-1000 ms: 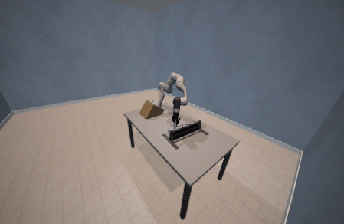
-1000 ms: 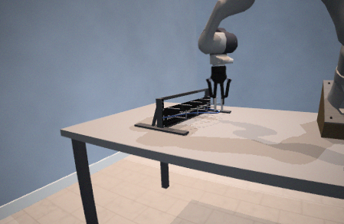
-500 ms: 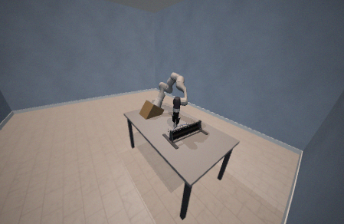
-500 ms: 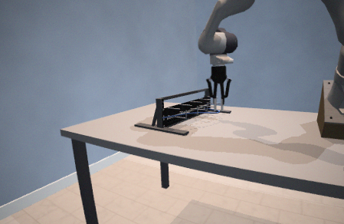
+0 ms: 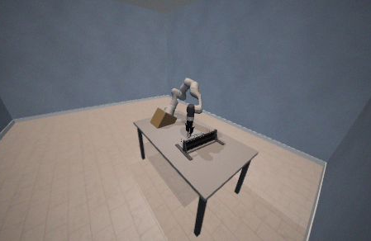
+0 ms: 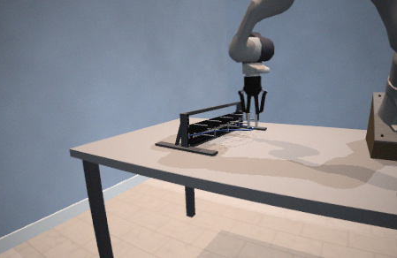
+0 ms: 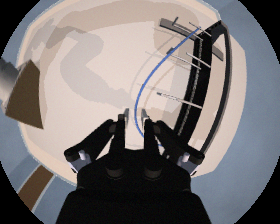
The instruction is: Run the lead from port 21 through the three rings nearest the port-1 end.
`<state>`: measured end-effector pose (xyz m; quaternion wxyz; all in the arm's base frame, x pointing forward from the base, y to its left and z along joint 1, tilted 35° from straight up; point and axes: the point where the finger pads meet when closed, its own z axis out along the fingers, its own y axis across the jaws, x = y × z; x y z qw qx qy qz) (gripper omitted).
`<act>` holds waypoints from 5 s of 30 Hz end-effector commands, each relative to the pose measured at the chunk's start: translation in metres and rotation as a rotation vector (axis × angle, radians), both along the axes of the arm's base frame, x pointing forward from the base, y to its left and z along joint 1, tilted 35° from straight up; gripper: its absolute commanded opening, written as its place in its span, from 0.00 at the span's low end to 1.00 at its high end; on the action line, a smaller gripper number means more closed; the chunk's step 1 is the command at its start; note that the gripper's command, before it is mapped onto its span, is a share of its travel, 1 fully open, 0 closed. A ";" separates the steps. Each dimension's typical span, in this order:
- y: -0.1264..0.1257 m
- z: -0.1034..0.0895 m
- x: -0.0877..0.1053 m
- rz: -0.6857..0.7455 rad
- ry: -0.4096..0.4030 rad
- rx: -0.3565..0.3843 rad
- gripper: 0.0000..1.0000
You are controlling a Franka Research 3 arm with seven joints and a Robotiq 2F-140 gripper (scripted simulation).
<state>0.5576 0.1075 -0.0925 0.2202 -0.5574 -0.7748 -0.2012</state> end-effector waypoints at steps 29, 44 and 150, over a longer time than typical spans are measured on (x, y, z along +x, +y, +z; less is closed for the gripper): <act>-0.001 0.000 0.001 0.004 -0.006 -0.001 0.20; 0.000 -0.002 0.000 0.004 -0.006 -0.001 0.20; 0.010 -0.017 -0.002 0.004 -0.006 -0.001 0.00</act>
